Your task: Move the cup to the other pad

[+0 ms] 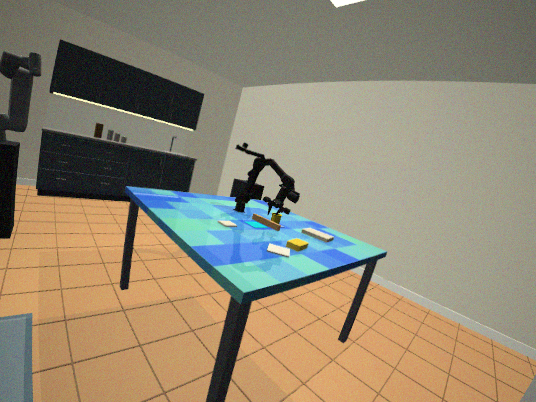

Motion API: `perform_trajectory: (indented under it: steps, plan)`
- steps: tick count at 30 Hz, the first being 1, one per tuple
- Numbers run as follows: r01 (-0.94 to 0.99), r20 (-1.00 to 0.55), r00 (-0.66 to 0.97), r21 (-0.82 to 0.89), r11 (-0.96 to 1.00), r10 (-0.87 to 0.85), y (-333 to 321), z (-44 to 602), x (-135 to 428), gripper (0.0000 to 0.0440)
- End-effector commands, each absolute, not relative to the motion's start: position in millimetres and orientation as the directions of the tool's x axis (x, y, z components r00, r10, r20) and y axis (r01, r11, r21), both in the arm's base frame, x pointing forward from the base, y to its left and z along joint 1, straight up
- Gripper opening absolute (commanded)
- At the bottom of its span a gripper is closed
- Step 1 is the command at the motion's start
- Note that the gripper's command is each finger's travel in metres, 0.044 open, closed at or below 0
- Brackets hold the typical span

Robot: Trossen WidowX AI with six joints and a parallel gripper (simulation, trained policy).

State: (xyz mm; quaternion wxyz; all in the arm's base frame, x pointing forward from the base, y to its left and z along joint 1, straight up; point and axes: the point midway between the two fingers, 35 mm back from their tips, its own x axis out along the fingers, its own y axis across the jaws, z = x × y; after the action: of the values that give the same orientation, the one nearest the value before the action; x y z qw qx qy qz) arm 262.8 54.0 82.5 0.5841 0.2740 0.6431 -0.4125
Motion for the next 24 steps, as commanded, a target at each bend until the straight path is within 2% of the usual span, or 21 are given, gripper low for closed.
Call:
perform_trajectory:
  steps: [1, 3, 8, 11, 13, 24]
  plan:
    - [0.814, -0.973, -0.182, -0.229, 0.533, -0.140, 54, 64, 260, 0.0178]
    - [0.807, -0.974, -0.180, -0.227, 0.546, -0.138, 54, 58, 260, 0.0162]
    - [0.791, -0.977, -0.162, -0.214, 0.574, -0.141, 52, 53, 260, 0.0058]
    - [0.784, -0.978, -0.150, -0.206, 0.585, -0.143, 50, 55, 261, 0.0014]
    - [0.784, -0.979, -0.142, -0.200, 0.588, -0.143, 49, 58, 261, 0.0006]
    - [0.808, -0.987, -0.104, -0.156, 0.568, -0.124, 44, 79, 261, 0.0021]
